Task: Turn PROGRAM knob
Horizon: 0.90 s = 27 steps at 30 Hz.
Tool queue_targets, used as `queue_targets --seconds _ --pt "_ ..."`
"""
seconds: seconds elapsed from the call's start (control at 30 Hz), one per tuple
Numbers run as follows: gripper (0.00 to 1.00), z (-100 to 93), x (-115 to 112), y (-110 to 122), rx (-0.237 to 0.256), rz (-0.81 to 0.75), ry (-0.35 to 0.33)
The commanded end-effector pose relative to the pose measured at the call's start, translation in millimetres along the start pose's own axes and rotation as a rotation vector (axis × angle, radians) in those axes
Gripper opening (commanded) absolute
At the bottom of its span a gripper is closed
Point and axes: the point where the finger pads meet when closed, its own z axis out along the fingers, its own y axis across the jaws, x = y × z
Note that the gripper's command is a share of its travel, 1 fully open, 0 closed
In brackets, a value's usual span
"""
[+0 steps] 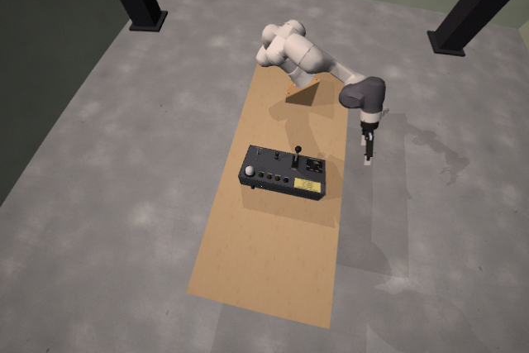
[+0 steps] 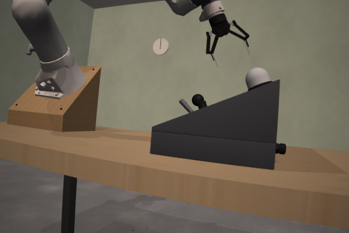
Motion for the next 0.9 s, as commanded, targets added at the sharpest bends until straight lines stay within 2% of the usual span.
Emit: queue_targets --seconds 0.0,0.63,0.77,0.87 --pt "1.0 -0.1 0 0 0.0 0.0 0.0" --pt "1.0 0.0 -2 -1 -0.004 0.011 -0.005" --pt "1.0 0.3 -18 -7 -0.045 0.116 -0.047" --pt "1.0 -0.4 -48 -16 -0.117 0.288 -0.098"
